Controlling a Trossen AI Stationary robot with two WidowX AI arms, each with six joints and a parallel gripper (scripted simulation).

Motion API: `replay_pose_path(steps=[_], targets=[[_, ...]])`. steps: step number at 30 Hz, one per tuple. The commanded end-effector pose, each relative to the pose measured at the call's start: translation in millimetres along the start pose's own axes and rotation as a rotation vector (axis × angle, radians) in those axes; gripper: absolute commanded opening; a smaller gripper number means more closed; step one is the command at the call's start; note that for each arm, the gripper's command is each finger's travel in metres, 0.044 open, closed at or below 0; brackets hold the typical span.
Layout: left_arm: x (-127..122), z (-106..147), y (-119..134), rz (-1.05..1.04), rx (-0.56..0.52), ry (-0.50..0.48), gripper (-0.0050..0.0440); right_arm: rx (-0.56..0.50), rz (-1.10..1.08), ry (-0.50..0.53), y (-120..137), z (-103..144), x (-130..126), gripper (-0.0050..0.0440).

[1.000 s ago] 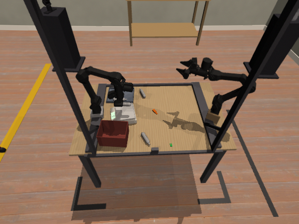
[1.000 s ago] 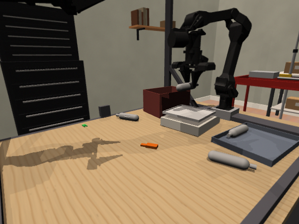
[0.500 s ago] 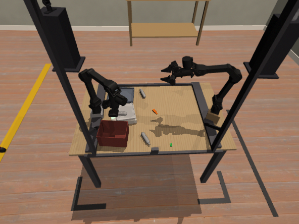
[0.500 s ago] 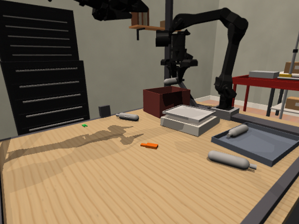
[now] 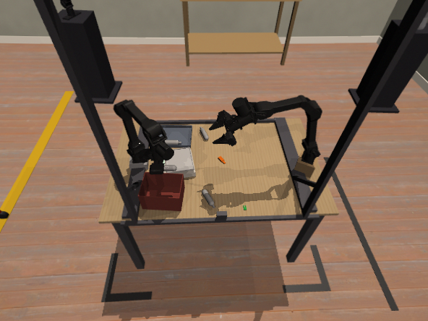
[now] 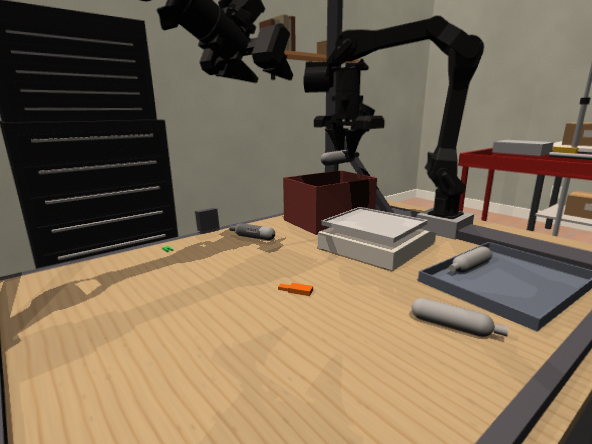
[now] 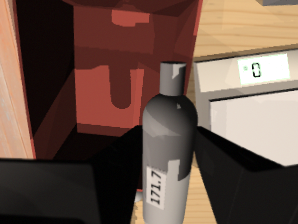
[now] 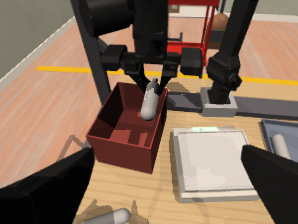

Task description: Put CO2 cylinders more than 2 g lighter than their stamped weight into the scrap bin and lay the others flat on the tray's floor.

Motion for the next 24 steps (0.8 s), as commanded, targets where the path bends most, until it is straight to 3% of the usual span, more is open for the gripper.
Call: replay_pose_path(steps=[1, 9, 12, 19, 24], targets=[[4, 7, -1, 0.074, 0.018, -0.02, -0.005, 0.003, 0.027, -0.049, -26, -16, 19, 0.044], [4, 8, 0, 0.143, 0.018, -0.023, -0.005, 0.024, 0.035, -0.066, -25, -27, 28, 0.044], [8, -5, -7, 0.124, -0.014, -0.009, -0.005, 0.024, 0.035, -0.066, -25, -27, 28, 0.044], [46, -17, -24, 0.129, 0.006, -0.027, -0.005, 0.01, 0.035, -0.063, -29, -22, 27, 0.044], [54, -20, -28, 0.139, 0.013, -0.026, -0.005, 0.019, 0.033, -0.065, -26, -22, 27, 0.044]])
Point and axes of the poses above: on each arm, the point midway between the two fingers, 35 mm back from their tips, its own z axis back along the fingers, its own x axis across the jaws, y = z × x, the point moved 7 cm from there along z, back along the fingers, and after that the axes turned 12 degrees about z, right-handed, at the moved point
